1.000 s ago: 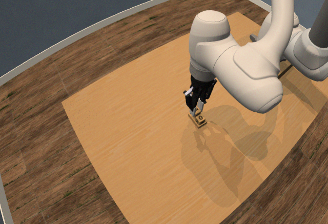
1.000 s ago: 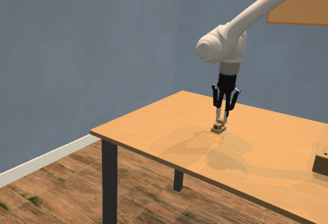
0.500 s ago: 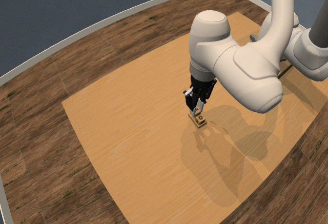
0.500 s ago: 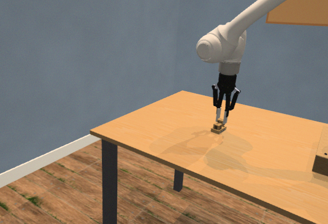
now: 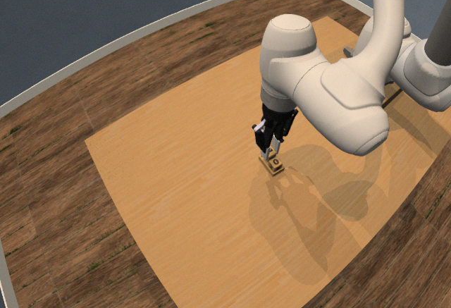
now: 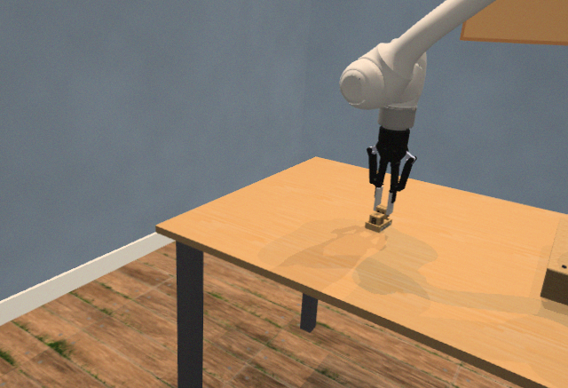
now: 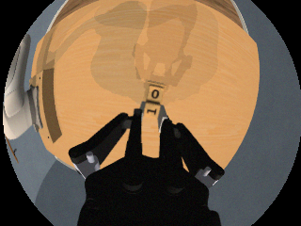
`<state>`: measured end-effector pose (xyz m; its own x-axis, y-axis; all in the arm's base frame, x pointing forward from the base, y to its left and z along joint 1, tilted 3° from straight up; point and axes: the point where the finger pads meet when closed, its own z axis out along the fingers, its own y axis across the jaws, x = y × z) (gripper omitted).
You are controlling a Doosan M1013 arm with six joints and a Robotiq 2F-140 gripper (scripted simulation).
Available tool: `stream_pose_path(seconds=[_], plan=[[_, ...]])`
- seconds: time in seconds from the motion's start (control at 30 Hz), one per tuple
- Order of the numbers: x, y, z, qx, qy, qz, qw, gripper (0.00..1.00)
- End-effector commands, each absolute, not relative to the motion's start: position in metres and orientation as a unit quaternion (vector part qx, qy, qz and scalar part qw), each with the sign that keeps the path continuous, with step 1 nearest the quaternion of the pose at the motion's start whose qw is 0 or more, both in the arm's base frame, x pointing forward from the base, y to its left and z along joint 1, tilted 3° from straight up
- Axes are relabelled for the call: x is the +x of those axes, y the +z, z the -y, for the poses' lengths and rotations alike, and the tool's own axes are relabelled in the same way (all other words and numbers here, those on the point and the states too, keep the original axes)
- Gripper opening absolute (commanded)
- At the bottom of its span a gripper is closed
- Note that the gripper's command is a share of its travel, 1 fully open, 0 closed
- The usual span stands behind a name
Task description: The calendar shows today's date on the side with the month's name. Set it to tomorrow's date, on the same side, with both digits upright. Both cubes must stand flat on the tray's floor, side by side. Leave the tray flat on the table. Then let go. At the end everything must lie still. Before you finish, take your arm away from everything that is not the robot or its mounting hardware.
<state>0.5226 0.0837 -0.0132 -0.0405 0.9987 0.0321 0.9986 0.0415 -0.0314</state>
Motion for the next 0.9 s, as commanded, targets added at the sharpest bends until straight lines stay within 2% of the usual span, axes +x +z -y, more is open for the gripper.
stream_pose_path(seconds=[0.0, 0.87], plan=[[0.5184, -0.0162, -0.0868, -0.692, 0.001, 0.722, 0.026, 0.16], [0.5183, -0.0189, -0.0869, -0.692, 0.001, 0.722, 0.026, 0.16]])
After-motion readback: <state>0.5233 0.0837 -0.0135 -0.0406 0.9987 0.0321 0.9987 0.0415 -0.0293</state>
